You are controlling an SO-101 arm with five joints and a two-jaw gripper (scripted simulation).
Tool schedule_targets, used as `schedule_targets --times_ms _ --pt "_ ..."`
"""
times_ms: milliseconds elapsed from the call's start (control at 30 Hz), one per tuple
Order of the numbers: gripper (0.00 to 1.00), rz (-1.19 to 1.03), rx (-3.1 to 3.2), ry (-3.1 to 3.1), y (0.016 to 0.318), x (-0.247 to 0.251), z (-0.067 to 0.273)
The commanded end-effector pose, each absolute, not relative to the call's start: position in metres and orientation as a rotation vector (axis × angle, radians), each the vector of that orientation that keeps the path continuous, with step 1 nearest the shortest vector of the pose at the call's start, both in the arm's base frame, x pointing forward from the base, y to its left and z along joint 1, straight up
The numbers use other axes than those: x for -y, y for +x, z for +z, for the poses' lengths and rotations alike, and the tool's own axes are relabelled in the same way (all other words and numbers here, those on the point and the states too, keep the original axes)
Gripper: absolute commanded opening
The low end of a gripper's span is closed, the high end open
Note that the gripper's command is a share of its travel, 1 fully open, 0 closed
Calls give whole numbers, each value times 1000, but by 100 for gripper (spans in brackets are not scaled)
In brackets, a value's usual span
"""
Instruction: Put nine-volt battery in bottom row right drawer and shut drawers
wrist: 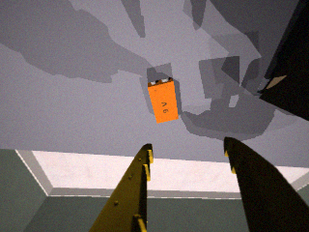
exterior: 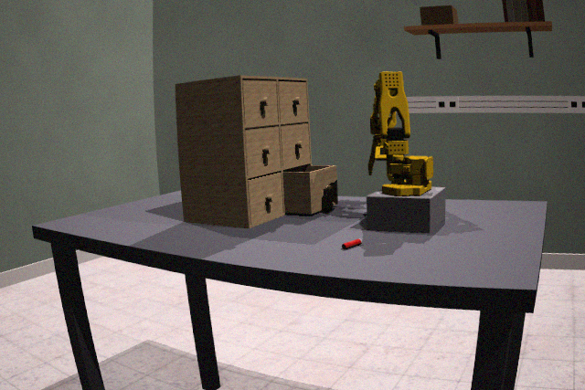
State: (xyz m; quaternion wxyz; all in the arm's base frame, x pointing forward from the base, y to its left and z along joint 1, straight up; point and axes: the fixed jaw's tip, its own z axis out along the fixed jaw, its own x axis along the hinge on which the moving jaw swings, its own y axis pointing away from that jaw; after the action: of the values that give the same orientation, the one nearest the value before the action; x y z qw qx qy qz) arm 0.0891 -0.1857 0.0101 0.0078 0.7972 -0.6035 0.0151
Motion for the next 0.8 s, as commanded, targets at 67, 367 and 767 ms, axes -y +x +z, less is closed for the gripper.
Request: schedule_targets --times_ms 67,367,767 --pt "30 -3 1731 2623 88 187 -1" --pt "30 -3 1731 2623 88 187 -1" --pt "30 -3 1731 2623 88 187 -1"
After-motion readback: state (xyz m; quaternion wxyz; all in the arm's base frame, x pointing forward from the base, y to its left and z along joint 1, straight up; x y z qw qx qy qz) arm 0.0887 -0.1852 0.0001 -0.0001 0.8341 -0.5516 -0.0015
